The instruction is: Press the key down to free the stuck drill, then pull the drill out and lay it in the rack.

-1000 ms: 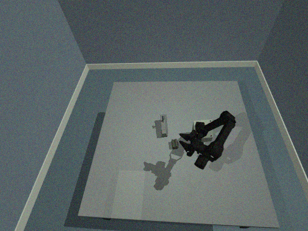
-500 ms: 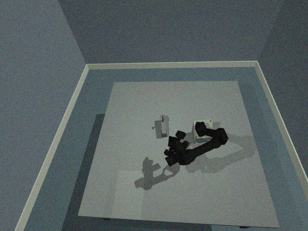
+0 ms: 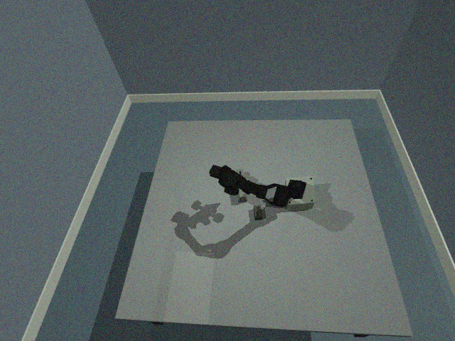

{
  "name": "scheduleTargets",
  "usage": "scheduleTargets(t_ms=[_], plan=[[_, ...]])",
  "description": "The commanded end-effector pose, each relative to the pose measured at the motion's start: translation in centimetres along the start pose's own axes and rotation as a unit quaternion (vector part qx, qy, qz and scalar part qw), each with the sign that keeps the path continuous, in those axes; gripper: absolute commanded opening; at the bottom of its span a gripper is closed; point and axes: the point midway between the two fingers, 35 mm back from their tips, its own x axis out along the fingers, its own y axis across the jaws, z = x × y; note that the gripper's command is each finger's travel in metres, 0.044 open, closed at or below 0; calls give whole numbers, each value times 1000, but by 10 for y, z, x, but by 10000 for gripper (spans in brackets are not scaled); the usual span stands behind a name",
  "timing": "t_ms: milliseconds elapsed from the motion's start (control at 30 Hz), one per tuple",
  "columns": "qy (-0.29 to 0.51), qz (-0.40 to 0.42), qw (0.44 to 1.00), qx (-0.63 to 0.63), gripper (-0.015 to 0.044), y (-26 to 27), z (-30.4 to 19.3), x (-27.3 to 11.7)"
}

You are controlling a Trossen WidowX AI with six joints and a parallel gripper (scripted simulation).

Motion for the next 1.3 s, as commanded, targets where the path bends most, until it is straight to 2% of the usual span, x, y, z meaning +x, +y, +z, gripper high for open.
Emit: scheduleTargets(t_ms=[0,100,200,1267], plan=[[-95,70,972,204,0,-27,-30,30],[-163,126,916,345,0,-44,-54,51],[-185,147,890,391,0,-48,-62,58],[-185,147,890,391,0,-48,-52,76]])
